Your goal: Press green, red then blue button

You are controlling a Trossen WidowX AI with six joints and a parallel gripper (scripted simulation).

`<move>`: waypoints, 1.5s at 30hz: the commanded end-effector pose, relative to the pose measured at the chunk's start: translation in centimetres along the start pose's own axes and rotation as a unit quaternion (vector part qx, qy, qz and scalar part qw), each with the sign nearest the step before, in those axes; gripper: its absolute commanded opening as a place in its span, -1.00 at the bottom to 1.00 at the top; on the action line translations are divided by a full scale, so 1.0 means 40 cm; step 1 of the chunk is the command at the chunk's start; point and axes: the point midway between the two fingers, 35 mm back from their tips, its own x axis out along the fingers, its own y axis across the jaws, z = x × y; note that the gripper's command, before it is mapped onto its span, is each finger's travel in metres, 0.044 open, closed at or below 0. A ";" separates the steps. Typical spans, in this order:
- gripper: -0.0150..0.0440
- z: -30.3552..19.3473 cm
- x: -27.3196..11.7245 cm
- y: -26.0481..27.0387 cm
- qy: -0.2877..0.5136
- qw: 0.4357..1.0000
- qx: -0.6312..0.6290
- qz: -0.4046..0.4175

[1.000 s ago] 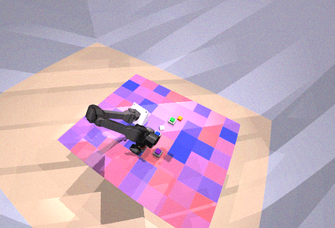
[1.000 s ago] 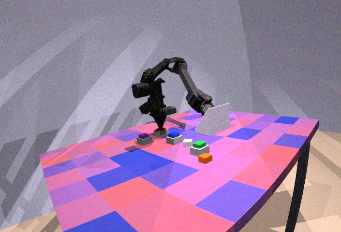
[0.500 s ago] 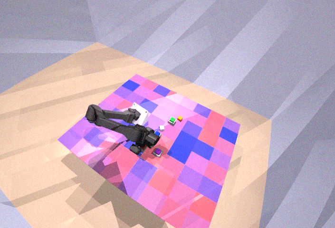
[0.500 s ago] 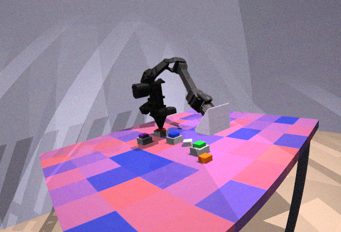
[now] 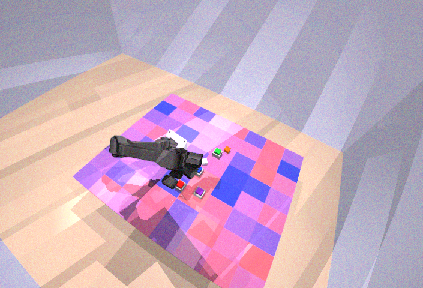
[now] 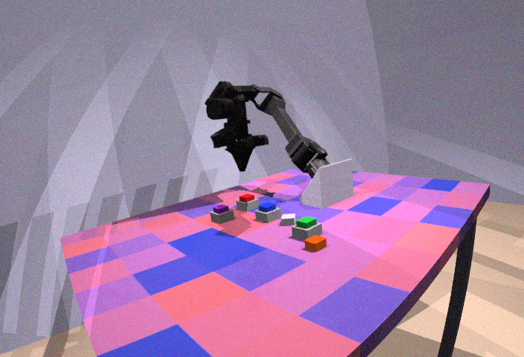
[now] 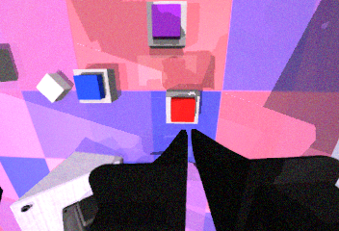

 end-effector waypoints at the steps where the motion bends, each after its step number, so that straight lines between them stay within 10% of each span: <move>1: -0.42 -0.005 -0.034 0.001 -0.002 1.000 -0.006 0.002; 14: -0.42 0.095 -0.028 0.315 0.019 0.999 0.028 -0.003; 45: -0.42 0.087 0.199 0.317 0.019 0.999 0.029 -0.005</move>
